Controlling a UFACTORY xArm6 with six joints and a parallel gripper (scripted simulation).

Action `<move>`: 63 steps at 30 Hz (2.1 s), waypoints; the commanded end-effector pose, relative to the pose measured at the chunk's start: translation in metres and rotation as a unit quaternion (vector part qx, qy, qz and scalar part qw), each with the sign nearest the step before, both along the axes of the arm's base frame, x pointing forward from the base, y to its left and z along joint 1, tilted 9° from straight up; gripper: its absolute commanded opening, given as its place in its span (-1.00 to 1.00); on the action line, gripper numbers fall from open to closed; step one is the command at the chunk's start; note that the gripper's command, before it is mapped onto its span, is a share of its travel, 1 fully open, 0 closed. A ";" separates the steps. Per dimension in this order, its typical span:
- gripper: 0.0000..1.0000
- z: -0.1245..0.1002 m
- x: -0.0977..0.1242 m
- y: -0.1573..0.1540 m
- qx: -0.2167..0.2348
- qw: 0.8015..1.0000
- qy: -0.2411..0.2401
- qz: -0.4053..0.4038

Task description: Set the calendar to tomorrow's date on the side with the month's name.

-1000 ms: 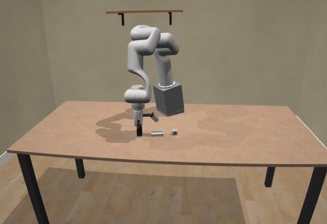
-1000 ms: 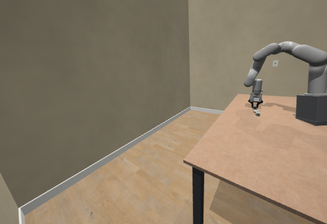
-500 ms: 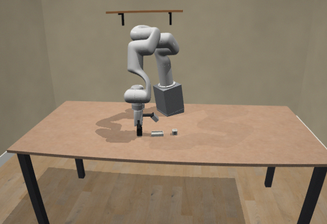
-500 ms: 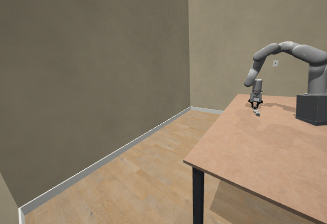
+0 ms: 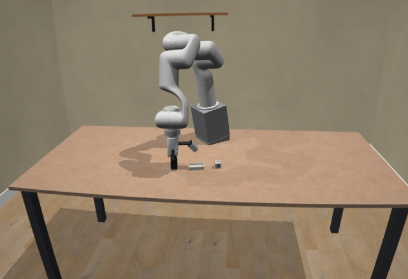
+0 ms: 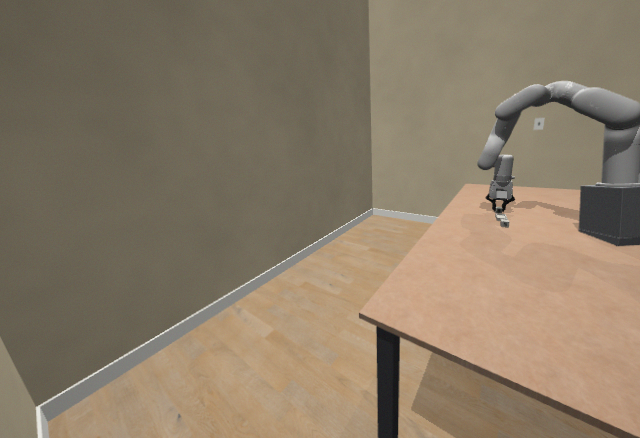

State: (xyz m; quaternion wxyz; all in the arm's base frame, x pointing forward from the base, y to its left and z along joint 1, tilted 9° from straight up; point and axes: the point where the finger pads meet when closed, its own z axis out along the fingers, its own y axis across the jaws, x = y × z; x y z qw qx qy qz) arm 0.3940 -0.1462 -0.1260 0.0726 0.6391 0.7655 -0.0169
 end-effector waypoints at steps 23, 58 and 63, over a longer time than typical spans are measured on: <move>-0.47 0.001 0.001 0.000 0.000 1.000 -0.001 0.000; -0.05 0.008 0.001 0.001 0.000 1.000 -0.001 0.000; -0.05 0.019 0.000 0.002 0.000 1.000 -0.001 0.000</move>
